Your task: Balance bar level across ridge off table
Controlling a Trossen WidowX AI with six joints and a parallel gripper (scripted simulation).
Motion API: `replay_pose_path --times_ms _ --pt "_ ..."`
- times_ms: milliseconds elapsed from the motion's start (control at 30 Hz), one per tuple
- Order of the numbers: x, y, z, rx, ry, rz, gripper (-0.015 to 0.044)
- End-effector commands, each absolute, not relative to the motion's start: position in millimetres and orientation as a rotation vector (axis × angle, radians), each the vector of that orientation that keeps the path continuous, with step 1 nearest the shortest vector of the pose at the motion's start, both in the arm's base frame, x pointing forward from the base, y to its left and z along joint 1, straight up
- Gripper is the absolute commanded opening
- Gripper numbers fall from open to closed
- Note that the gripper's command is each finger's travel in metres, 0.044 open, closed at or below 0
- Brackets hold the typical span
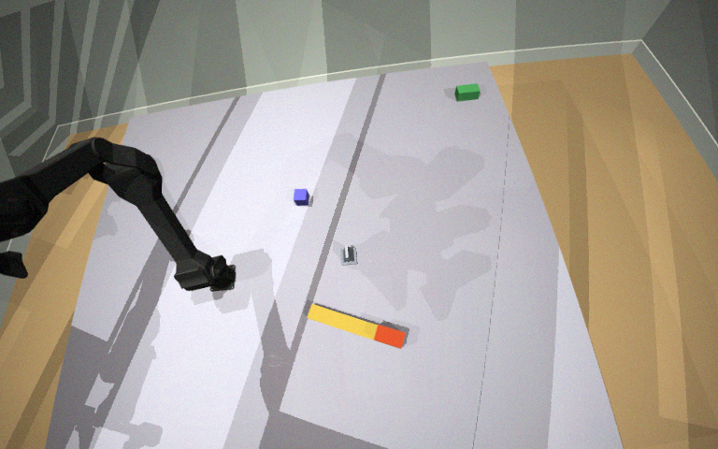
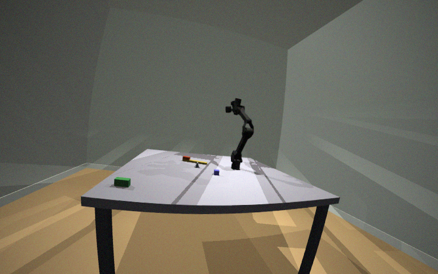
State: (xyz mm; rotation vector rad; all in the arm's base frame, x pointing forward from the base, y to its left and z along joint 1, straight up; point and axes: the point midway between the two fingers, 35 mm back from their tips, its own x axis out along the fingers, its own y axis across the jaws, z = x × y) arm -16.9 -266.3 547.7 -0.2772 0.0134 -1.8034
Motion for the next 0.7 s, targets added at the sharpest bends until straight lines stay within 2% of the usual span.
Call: replay_pose_path --times_ms 0,667 --pt "-0.1 -286.6 529.5 -0.311 0.176 -1.739 0.0315" --pt "108.3 -334.7 436.1 -0.627 0.846 -1.177 0.0315"
